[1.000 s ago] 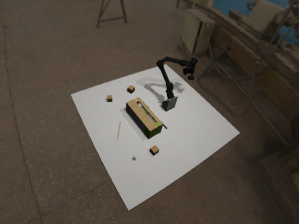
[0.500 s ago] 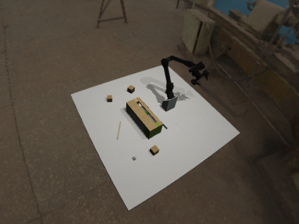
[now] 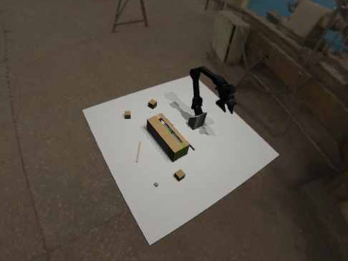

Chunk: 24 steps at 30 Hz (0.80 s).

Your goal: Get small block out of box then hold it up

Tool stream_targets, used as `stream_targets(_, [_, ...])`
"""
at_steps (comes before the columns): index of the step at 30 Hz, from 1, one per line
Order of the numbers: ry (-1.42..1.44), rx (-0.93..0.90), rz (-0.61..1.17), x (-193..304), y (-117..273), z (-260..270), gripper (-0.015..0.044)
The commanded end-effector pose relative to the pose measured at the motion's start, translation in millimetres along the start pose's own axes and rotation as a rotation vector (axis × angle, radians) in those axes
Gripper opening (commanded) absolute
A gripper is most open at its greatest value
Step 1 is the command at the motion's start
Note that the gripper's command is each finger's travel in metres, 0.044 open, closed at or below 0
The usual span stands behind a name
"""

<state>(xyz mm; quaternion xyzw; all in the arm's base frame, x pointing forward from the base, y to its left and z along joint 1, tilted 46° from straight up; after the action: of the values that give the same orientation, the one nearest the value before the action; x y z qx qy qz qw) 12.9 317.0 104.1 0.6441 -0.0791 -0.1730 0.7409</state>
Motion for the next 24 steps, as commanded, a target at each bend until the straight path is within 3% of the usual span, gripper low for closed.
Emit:
stream_targets(1, [-0.306,-0.068,0.143,60.6,-7.0,-14.9,0.0400])
stream_targets(15, [-1.102,-0.389,0.669,253.5,-21.6,16.6,0.0400])
stream_targets(21, [-1.308,-0.556,0.896,327.2,-31.0,61.7,0.0400])
stream_targets(24, [-1.330,-0.580,0.927,337.0,-32.7,69.5,0.0400])
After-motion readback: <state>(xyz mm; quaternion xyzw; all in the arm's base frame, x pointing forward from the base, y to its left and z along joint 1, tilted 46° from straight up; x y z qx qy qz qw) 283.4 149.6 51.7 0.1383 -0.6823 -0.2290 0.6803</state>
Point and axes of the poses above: the point midway between the two fingers, 35 mm back from their tips, its own y axis back along the fingers, its own z axis across the jaws, x = y × z, the point moved 10 cm from there along y, back along the fingers, and after that the axes turned 1 degree about -y, right-handed, at the moved point
